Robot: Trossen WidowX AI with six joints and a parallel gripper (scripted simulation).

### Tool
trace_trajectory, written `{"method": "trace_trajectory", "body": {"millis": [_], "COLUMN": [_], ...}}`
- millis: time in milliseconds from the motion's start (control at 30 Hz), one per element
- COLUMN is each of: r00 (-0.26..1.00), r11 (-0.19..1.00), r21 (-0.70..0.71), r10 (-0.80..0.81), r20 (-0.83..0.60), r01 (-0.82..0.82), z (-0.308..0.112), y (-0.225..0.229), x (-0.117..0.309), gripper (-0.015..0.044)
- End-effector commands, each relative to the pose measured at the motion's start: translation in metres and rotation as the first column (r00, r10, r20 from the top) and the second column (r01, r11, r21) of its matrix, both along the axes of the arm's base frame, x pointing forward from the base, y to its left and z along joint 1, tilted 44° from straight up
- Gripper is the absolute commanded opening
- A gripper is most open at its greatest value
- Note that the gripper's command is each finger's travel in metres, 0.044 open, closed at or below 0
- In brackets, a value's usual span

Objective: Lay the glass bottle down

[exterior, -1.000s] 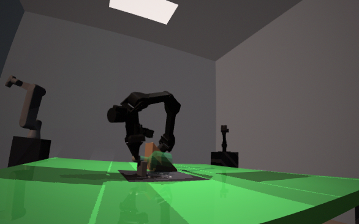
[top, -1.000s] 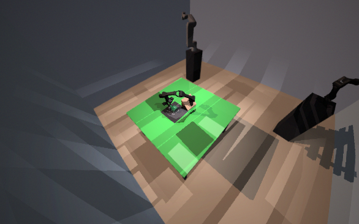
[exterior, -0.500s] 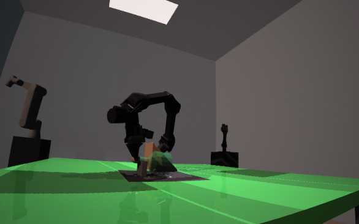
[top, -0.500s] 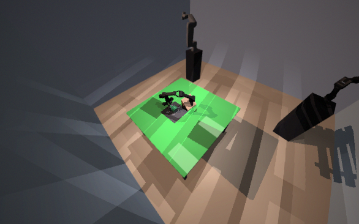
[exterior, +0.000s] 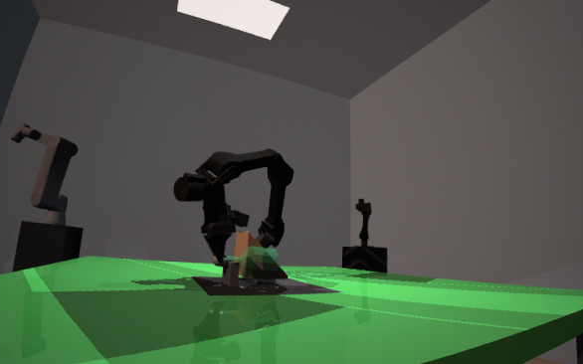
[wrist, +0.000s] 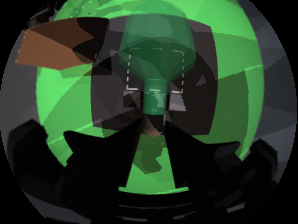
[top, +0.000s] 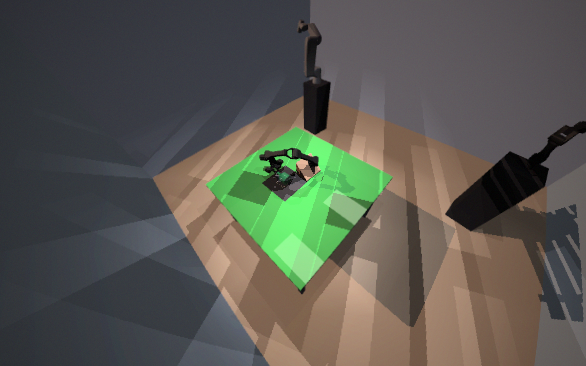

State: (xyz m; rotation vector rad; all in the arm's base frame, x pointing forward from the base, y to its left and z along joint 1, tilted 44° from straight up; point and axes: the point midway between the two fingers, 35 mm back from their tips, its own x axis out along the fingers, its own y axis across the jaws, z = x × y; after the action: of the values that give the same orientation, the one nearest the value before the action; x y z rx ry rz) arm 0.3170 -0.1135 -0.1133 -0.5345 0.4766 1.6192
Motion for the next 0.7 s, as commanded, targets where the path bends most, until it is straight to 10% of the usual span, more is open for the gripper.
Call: {"method": "trace_trajectory", "body": {"millis": [0,667], "r00": [1.000,1.000], "r11": [1.000,1.000], "r21": [0.002,-0.008], "r10": [-0.001,0.003], "r20": [-0.002,0.010], "r01": [0.001,-0.003], "z": [0.0018,-0.0003], "y": [0.0021,0.0046], "x": [0.0003,0.0000], "gripper": [0.0120,0.0120]}}
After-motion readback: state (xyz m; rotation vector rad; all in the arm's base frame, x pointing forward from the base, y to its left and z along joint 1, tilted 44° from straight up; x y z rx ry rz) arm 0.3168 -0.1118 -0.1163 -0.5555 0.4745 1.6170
